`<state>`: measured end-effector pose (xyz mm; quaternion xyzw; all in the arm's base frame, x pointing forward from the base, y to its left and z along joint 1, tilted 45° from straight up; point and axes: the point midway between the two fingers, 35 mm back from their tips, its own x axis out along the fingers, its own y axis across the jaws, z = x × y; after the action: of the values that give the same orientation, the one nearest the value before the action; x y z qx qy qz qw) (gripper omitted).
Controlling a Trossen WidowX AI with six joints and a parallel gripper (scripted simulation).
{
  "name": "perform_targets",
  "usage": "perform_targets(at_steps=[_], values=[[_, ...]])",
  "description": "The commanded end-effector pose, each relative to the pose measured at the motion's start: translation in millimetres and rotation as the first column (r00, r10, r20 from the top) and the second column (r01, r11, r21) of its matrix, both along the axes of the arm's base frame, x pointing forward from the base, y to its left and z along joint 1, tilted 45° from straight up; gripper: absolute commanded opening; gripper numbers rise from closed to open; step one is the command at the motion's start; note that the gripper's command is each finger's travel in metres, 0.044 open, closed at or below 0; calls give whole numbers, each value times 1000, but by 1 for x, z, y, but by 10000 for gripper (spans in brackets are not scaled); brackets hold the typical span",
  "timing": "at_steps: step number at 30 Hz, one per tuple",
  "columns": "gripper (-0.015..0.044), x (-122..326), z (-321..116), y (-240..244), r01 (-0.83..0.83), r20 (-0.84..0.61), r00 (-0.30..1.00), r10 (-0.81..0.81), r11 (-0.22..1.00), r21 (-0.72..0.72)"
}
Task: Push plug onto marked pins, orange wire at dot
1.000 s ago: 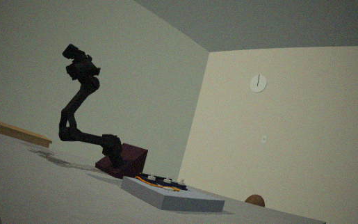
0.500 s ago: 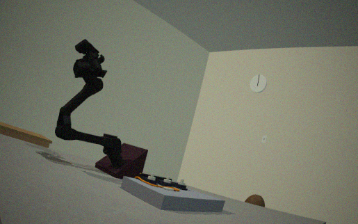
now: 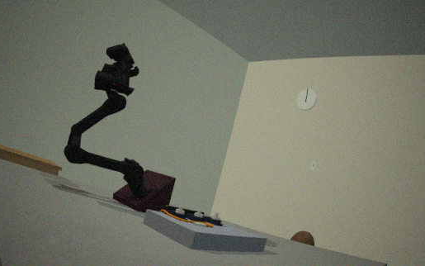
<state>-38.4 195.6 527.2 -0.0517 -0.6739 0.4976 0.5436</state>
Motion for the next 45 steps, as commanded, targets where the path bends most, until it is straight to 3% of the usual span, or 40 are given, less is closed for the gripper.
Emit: perform_targets(at_steps=[1, 23, 45], values=[[115, 20, -7, 11, 57, -56, 997, -60, 997, -54], [115, 142, -48, 30, 319, -356, 838, -414, 900, -298], [115, 264, -103, -22, 482, -623, 415, -663, 741, -467]])
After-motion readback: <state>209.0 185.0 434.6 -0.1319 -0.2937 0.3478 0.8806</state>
